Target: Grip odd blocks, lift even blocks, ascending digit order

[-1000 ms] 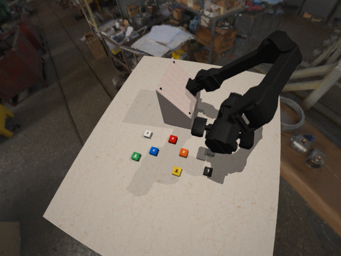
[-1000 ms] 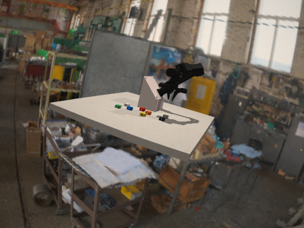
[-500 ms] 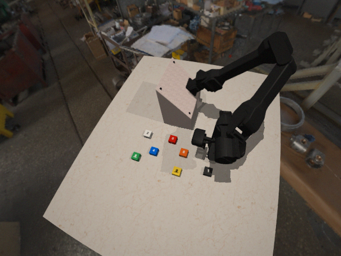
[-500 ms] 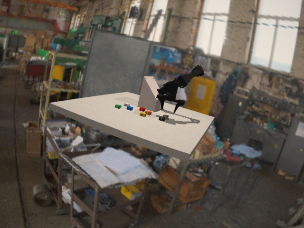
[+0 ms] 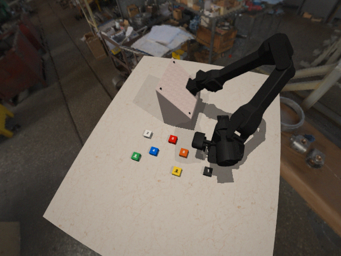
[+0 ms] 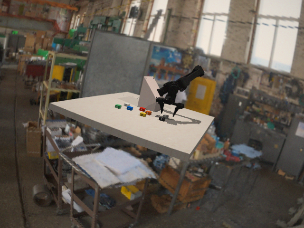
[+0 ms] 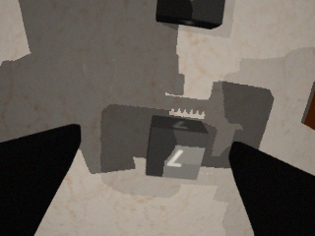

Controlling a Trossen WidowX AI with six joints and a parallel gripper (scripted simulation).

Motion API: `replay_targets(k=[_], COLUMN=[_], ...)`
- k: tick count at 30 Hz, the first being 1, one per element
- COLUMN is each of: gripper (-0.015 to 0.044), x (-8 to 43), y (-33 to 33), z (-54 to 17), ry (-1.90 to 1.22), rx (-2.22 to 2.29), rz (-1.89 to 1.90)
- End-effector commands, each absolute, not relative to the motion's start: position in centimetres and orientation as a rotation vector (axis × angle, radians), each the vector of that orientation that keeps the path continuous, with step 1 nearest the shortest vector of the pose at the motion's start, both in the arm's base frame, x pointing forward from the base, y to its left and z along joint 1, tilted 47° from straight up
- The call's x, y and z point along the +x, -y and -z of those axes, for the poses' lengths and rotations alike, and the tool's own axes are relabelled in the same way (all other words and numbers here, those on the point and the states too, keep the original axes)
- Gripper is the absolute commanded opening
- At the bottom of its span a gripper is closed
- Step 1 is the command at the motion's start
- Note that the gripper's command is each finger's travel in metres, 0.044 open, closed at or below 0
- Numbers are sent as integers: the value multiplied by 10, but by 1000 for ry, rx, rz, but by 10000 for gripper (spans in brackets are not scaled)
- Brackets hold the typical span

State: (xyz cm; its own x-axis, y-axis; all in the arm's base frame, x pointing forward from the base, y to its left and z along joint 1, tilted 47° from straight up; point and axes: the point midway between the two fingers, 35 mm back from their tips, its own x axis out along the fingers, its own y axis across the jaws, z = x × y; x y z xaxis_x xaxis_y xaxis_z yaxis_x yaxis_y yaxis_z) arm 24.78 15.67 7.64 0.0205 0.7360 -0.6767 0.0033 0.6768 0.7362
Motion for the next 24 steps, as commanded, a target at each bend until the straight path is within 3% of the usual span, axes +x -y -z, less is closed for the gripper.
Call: replay_targets(k=[1, 8, 19, 24], gripper=[400, 400, 120, 120], x=[245, 245, 245, 245], y=[-161, -167, -167, -167], z=[-69, -63, -63, -63], ry=[-1469, -1469, -1469, -1469], rx=[656, 657, 657, 657], rz=[-628, -629, -629, -629])
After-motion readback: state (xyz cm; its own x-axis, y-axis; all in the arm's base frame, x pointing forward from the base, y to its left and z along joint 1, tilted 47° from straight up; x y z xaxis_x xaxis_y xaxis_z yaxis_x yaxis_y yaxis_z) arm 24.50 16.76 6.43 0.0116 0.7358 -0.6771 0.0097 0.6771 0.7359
